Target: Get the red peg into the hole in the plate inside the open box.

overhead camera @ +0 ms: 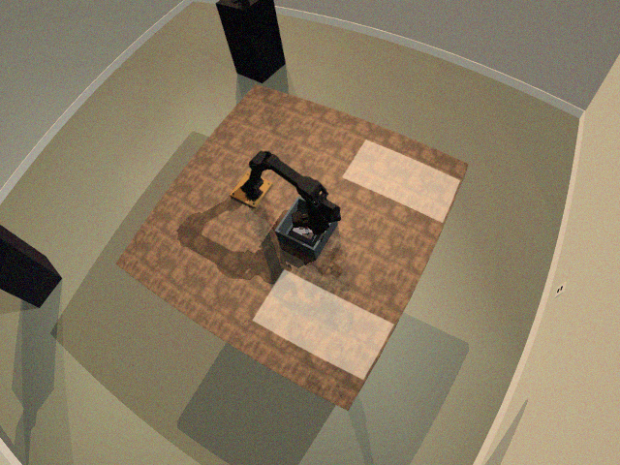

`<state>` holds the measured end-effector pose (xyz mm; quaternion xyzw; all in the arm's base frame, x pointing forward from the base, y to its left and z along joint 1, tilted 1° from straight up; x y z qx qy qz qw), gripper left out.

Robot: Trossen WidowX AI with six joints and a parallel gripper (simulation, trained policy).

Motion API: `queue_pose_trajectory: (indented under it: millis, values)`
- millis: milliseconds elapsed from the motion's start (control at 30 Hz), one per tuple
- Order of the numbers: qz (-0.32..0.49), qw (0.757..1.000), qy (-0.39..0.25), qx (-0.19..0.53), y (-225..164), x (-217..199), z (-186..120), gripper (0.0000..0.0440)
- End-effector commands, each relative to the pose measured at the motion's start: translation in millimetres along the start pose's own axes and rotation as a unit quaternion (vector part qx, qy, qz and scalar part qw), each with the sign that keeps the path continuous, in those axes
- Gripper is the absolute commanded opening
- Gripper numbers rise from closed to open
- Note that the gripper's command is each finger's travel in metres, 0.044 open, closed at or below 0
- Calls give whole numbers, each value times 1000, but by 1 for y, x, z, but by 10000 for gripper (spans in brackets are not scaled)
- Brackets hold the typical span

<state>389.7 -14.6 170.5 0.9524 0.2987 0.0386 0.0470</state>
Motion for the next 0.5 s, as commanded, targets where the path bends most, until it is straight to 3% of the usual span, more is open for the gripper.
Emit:
queue_pose_trajectory:
  millis: [0, 467]
  values:
    - [10, 1000, -4, 12, 2, 7, -8, 253]
    - [34, 999, -16, 33, 2, 33, -23, 273]
Point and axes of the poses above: the point midway between the two fingers, 35 mm back from their tips, its own z axis out along the fingers, its own x axis across the jaws, y = z × x, the point moved 2 cm from there along -z, back along the fingers, and after that the axes turned 10 degrees about z, right-handed, at the moved point
